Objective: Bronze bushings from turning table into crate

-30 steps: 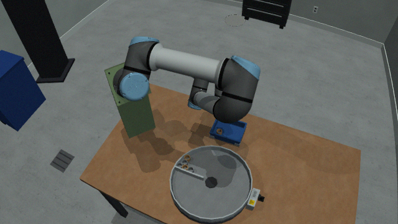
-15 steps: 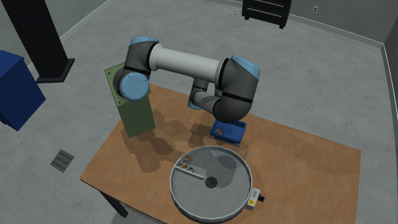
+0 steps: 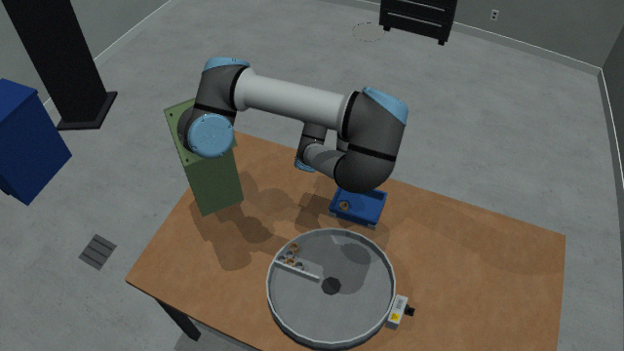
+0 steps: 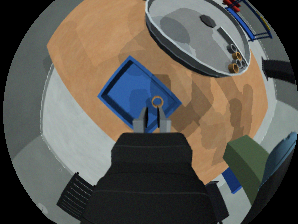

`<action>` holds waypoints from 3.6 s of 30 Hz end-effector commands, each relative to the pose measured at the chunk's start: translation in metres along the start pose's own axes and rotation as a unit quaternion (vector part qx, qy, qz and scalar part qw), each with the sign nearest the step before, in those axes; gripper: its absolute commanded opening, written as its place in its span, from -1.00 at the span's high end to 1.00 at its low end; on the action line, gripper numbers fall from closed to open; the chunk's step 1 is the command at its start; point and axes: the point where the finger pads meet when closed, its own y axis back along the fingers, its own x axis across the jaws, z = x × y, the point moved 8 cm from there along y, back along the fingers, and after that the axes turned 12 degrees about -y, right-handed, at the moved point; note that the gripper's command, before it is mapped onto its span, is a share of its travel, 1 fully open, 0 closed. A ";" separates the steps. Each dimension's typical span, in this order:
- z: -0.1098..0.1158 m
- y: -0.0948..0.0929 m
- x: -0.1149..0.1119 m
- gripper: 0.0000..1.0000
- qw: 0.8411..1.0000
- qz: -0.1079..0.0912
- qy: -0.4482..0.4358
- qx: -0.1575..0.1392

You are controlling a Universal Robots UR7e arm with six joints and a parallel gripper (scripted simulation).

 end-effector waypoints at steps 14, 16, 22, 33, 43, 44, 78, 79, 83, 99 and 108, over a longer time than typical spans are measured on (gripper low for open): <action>0.000 0.000 0.000 0.16 1.000 -0.001 0.000 0.000; 0.000 0.000 0.000 0.16 1.000 -0.001 0.000 0.000; 0.000 0.000 0.000 0.16 1.000 -0.001 0.000 0.000; -0.035 -0.002 0.043 0.21 1.000 0.000 0.000 0.000; -0.035 -0.002 0.043 0.21 1.000 0.000 0.000 0.000; -0.035 -0.002 0.043 0.21 1.000 0.000 0.000 0.000; -0.102 -0.007 0.128 0.21 1.000 0.002 -0.001 0.000; -0.102 -0.007 0.128 0.21 1.000 0.002 -0.001 0.000; -0.129 -0.008 0.162 0.21 1.000 0.003 -0.001 0.000; -0.156 -0.010 0.195 0.21 1.000 0.005 -0.001 0.001; -0.170 -0.011 0.213 0.21 1.000 0.005 -0.001 0.001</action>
